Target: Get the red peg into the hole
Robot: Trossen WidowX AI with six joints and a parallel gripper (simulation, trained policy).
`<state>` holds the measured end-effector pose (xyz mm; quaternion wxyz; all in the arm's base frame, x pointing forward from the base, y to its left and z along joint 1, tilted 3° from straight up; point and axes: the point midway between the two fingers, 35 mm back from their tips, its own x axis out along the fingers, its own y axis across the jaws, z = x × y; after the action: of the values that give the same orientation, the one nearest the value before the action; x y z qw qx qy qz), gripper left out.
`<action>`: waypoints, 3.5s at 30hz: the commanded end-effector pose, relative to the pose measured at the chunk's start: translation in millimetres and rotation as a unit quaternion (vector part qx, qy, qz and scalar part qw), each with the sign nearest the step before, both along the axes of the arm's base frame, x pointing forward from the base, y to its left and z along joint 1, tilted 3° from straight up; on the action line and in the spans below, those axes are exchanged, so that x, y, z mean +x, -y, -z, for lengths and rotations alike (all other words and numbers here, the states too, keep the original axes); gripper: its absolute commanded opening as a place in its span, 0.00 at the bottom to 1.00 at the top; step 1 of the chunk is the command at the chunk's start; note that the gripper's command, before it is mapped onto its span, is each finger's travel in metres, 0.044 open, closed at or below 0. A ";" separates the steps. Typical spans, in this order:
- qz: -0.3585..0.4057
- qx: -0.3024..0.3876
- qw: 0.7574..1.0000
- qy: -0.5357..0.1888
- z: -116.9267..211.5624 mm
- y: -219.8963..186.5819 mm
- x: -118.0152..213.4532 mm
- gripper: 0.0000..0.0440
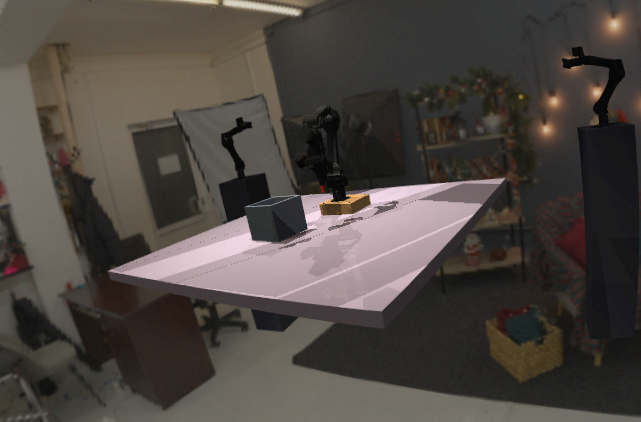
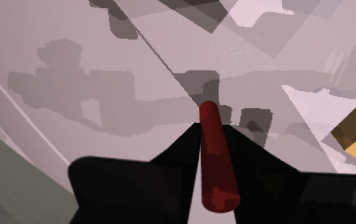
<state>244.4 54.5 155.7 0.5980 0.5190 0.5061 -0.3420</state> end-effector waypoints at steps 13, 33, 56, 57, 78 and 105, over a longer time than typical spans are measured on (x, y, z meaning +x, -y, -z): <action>0.026 -0.049 0.998 0.011 -22.9 54.1 10.5 0.00; 0.050 -0.068 0.996 -0.014 -18.5 110.2 27.9 0.00; 0.051 -0.069 0.996 -0.039 18.0 160.5 48.9 0.00; 0.050 -0.069 0.996 -0.040 20.2 162.0 49.9 0.00; 0.014 -0.063 0.997 -0.038 68.7 176.8 76.0 0.00; -0.013 -0.019 0.999 -0.040 69.1 189.3 87.0 0.45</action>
<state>328.3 -132.0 78.5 0.5910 0.4766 0.5326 -0.3740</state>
